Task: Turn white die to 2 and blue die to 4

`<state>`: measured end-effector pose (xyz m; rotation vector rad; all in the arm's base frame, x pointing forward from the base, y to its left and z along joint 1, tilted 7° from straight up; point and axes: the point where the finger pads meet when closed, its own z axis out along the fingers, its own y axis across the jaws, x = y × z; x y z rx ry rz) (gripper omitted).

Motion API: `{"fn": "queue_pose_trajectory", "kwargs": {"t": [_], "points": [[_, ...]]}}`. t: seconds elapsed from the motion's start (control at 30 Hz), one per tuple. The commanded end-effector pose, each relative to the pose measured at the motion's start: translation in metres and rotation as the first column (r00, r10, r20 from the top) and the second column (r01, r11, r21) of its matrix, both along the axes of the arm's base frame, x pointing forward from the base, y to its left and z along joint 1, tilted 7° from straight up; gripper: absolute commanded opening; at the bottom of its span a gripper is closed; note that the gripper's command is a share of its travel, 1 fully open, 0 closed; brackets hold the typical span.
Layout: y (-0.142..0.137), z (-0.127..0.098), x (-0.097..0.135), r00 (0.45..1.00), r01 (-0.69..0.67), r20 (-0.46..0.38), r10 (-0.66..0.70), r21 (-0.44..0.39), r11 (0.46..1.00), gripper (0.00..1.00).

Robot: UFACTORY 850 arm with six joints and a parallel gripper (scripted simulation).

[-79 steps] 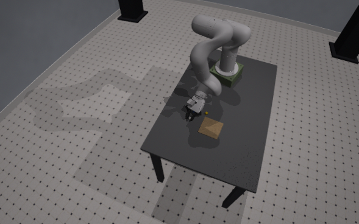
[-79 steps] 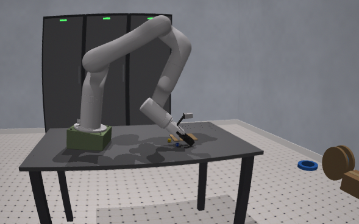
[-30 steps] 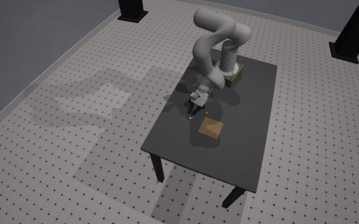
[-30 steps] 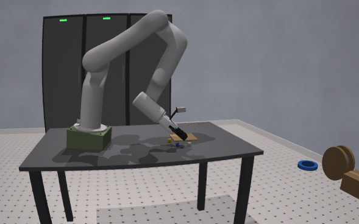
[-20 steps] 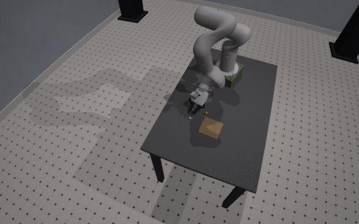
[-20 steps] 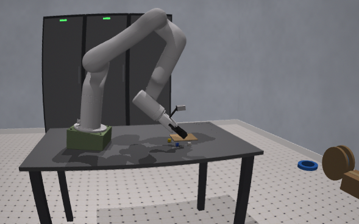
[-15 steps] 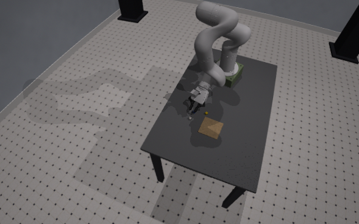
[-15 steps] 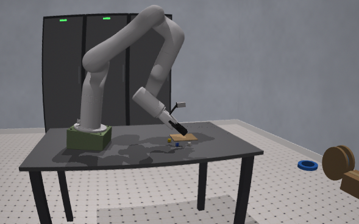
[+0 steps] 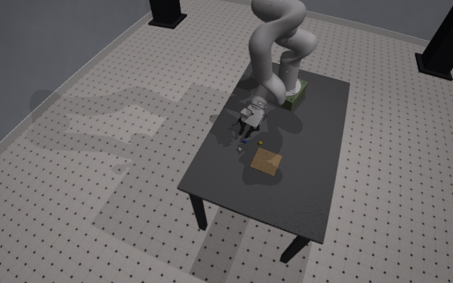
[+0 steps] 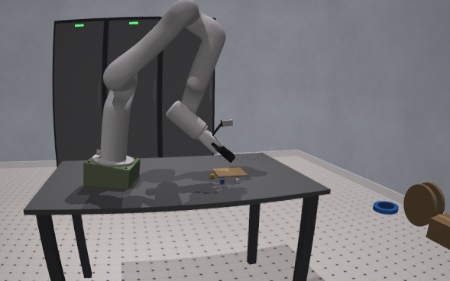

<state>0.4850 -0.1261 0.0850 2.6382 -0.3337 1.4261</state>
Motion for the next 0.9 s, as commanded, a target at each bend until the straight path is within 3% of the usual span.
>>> {"fn": "queue_pose_trajectory", "kwargs": {"t": [0.0,0.13,0.27,0.33,0.47,0.87], "points": [[0.0,0.001,0.001,1.0,0.0,-0.008,0.0,0.002,1.0,0.31],[-0.001,0.002,0.005,0.998,0.001,-0.065,0.0,0.017,1.0,0.31],[-0.003,0.007,0.011,0.984,0.005,-0.18,0.003,0.047,0.999,0.31],[-0.003,0.007,0.011,0.984,0.005,-0.18,0.003,0.047,0.999,0.31],[-0.005,0.013,0.019,0.944,0.016,-0.328,0.013,0.085,0.996,0.31],[-0.01,0.024,0.035,0.816,0.05,-0.576,0.047,0.151,0.987,0.31]]}}
